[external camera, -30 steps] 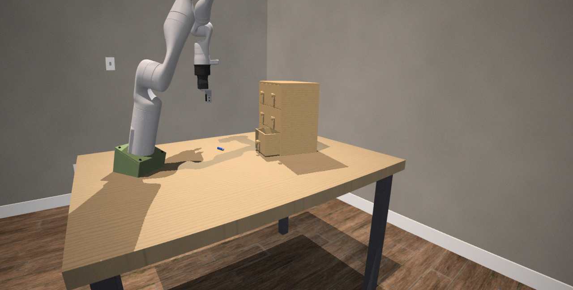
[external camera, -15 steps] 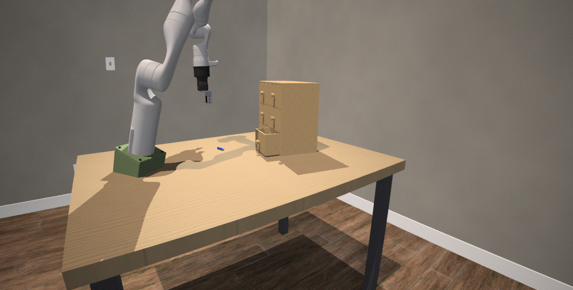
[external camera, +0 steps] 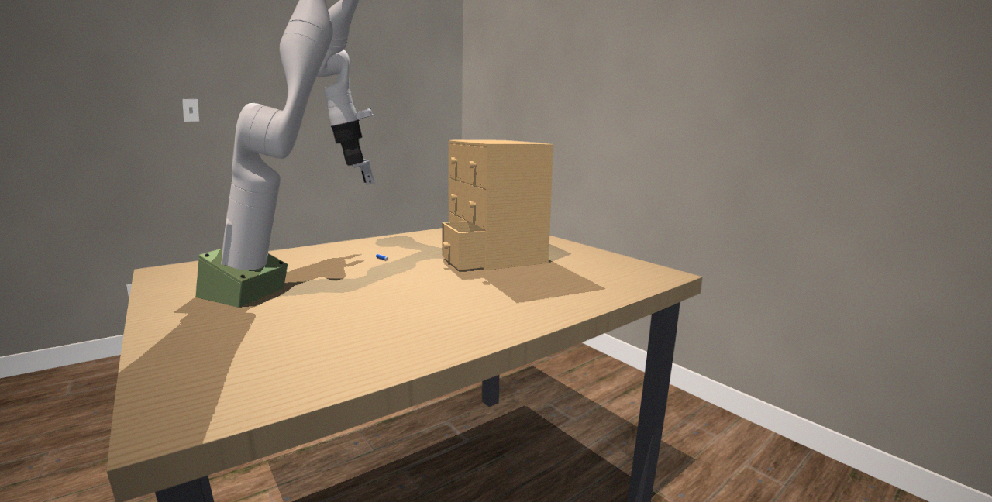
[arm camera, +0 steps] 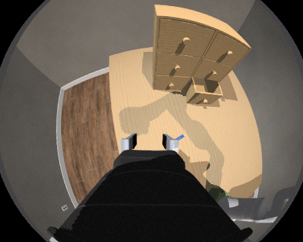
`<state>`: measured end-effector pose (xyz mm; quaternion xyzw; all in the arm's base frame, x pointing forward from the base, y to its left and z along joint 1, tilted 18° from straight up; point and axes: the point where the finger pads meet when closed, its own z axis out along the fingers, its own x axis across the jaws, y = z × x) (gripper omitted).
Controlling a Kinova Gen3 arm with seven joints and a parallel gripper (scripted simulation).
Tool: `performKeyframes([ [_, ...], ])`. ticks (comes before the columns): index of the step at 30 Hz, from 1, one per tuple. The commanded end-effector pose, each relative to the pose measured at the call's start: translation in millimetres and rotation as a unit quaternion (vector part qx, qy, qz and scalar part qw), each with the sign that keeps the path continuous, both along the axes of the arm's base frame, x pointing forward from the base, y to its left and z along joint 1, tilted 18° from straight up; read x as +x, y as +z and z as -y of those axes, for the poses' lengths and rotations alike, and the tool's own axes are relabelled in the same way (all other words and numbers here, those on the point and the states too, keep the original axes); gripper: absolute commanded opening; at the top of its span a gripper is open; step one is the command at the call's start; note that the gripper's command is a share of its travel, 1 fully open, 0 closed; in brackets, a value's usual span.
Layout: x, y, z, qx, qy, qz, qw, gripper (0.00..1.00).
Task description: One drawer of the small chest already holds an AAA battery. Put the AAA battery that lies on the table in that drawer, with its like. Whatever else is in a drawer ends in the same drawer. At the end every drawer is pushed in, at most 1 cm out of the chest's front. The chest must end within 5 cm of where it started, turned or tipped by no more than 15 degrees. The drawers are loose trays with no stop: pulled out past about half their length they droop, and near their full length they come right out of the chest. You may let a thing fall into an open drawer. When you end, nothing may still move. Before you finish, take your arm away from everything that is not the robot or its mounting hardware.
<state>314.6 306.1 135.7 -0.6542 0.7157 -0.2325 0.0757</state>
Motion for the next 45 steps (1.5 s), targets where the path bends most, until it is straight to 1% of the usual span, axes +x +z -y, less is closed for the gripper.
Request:
performKeyframes([
  [1, -7.9, -4.6, -1.9, -0.007, 0.011, 0.002, 1.000, 1.00],
  [9, 3.5, -14.9, 1.5, -0.016, 0.027, 0.079, 0.996, 1.00],
  [16, 14.3, -24.7, 4.9, -0.025, 0.042, 0.151, 0.987, 1.00],
  [18, 14.3, -24.7, 4.9, -0.025, 0.042, 0.151, 0.987, 1.00],
  [21, 19.1, -29.0, 6.4, -0.029, 0.049, 0.183, 0.982, 1.00],
  [27, 28.7, -37.6, 9.3, -0.037, 0.062, 0.245, 0.967, 1.00],
  [33, 38.4, -46.4, 12.3, -0.045, 0.074, 0.308, 0.947, 1.00],
  [35, 38.4, -46.4, 12.3, -0.045, 0.074, 0.308, 0.947, 1.00],
  [45, 53.8, -60.2, 17.0, -0.057, 0.094, 0.404, 0.908, 1.00],
])
